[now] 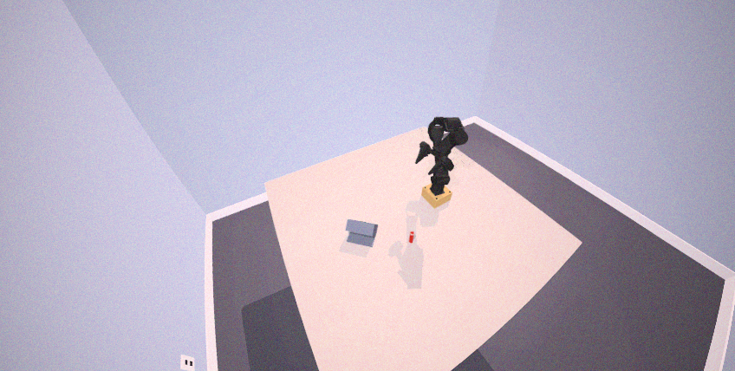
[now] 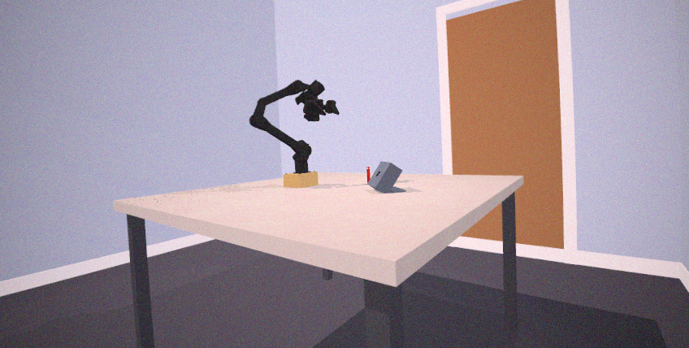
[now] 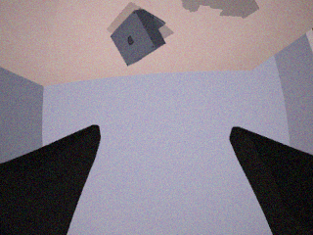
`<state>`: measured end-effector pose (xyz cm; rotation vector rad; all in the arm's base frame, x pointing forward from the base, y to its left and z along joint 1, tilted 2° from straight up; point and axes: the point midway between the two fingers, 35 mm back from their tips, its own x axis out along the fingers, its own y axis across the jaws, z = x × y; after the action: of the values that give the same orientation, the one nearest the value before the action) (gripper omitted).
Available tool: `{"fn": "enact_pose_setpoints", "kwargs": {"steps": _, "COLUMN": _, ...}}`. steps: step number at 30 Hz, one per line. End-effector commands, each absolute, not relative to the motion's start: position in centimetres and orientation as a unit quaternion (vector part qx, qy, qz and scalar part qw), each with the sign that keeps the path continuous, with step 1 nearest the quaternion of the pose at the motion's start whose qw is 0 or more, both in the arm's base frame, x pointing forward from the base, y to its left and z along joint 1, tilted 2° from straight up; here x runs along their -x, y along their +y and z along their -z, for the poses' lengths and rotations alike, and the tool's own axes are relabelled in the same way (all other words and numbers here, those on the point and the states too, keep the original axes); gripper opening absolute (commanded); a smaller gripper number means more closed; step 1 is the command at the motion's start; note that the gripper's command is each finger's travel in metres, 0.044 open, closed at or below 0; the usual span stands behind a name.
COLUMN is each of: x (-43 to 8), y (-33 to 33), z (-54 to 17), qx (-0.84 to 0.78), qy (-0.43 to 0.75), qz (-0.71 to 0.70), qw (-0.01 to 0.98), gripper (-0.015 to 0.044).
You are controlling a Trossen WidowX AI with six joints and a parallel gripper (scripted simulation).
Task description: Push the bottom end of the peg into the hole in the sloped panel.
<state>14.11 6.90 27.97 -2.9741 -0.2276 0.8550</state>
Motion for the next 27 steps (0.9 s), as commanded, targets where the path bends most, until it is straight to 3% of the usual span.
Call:
{"fn": "enact_pose_setpoints", "kwargs": {"steps": 1, "x": -14.4, "y": 8.0, "z": -27.8, "qx": 0.953, "qy": -0.068, "qz": -0.293, "qw": 0.024, "gripper": 0.0440}}
{"fn": "enact_pose_setpoints", "kwargs": {"steps": 27, "x": -16.9, "y": 13.4, "z": -24.1, "qx": 0.911, "qy": -0.022, "qz": -0.410, "qw": 0.019, "gripper": 0.0440}}
